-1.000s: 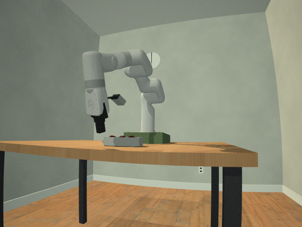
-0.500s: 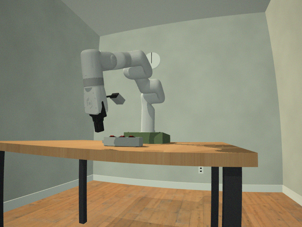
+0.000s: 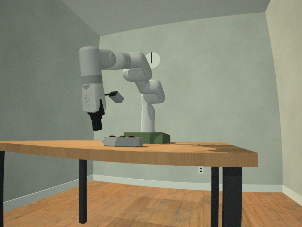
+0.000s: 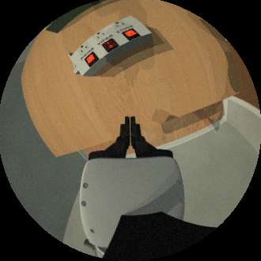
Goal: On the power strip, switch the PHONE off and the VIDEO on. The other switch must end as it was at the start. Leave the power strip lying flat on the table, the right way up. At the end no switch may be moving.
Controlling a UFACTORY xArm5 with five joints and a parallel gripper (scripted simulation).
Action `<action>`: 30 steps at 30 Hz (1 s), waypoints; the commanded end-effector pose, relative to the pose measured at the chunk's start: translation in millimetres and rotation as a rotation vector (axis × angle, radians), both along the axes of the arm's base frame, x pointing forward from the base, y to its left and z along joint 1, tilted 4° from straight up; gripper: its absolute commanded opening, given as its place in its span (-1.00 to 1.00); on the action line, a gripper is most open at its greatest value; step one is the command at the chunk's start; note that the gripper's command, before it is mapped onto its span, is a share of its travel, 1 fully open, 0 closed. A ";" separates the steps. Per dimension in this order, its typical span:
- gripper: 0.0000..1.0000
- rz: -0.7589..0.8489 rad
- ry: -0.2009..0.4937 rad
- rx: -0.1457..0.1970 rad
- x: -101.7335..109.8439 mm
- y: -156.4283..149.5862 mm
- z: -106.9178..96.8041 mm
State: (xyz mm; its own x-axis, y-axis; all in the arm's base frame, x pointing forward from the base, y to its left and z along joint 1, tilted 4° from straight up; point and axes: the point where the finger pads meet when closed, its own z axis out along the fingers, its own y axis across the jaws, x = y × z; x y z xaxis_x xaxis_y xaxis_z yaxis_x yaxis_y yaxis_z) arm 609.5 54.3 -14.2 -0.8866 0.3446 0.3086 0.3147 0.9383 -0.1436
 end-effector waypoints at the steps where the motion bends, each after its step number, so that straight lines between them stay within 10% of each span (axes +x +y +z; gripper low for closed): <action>1: -1.00 0.000 -0.005 0.000 1.6 0.1 2.2; 30: -1.00 -0.016 -0.041 -0.001 24.2 1.4 15.0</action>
